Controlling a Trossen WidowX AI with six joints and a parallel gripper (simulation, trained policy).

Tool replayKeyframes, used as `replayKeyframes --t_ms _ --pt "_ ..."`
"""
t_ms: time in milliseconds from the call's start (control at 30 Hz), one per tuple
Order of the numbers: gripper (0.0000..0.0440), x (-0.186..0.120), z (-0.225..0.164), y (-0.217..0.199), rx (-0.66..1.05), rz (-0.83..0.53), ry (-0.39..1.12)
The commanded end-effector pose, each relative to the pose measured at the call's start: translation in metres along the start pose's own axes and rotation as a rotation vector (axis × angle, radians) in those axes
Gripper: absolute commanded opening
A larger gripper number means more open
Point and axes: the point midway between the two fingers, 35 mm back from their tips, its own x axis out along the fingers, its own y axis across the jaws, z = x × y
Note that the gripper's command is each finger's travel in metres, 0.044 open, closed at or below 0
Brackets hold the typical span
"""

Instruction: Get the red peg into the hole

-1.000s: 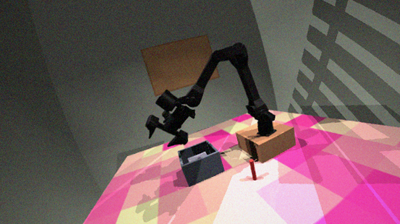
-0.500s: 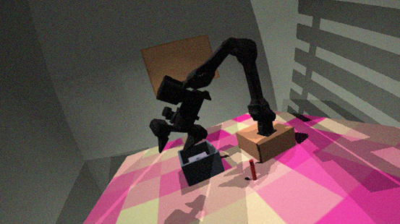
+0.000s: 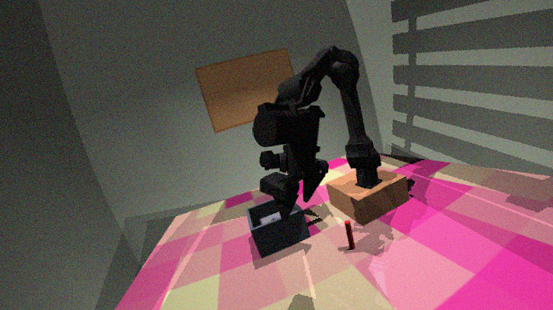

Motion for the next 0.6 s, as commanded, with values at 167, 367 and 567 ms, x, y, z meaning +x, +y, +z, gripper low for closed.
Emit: replayKeyframes --t_ms 167,367,567 --pt "0.044 0.005 -0.03 -0.04 -0.047 -0.154 0.079" --pt "0.044 0.016 -0.042 -0.059 -0.055 -0.234 0.106" --pt "0.0439 0.033 -0.054 -0.073 -0.055 -0.286 0.122"
